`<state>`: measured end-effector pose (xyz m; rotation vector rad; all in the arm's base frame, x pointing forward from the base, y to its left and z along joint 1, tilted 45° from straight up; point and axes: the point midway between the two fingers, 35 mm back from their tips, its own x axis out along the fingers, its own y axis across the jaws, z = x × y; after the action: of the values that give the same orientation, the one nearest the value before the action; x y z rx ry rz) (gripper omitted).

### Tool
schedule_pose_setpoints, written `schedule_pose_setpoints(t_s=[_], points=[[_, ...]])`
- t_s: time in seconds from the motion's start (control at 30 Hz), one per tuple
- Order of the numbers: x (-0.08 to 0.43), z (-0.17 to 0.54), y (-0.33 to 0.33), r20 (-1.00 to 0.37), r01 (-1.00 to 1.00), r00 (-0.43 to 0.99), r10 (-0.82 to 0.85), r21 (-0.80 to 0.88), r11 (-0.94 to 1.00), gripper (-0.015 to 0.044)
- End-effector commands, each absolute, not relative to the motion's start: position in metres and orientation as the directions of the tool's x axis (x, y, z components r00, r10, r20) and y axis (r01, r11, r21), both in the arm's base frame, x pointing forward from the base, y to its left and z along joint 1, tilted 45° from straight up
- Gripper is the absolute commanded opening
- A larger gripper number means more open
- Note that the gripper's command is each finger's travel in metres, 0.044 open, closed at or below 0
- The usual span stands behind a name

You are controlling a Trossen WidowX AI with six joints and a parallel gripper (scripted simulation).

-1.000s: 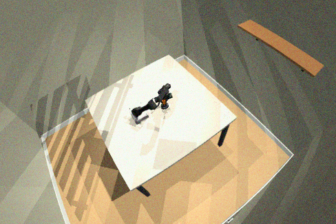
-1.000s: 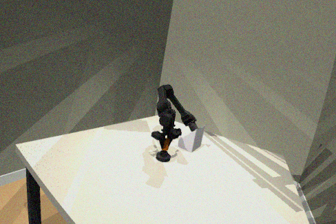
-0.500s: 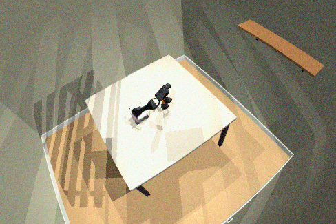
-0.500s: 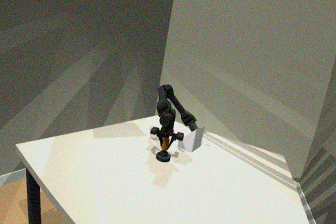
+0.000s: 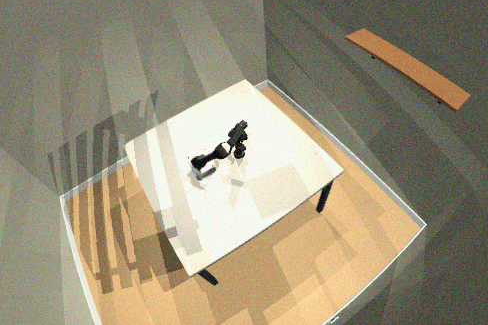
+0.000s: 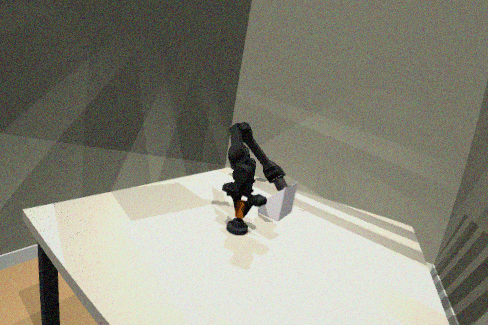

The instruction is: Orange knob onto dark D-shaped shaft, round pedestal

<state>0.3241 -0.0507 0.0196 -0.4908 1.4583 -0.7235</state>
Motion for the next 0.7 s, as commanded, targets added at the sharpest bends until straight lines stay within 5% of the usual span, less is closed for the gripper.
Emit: schedule_pose_setpoints(t_s=[0.0,0.67], points=[[0.3251,0.0194,-0.0508,-0.713,0.159,-0.031,-0.701,-0.696,0.701,0.0000],[0.3249,0.0206,-0.0507,-0.713,0.159,-0.031,-0.701,-0.696,0.701,0.0000]])
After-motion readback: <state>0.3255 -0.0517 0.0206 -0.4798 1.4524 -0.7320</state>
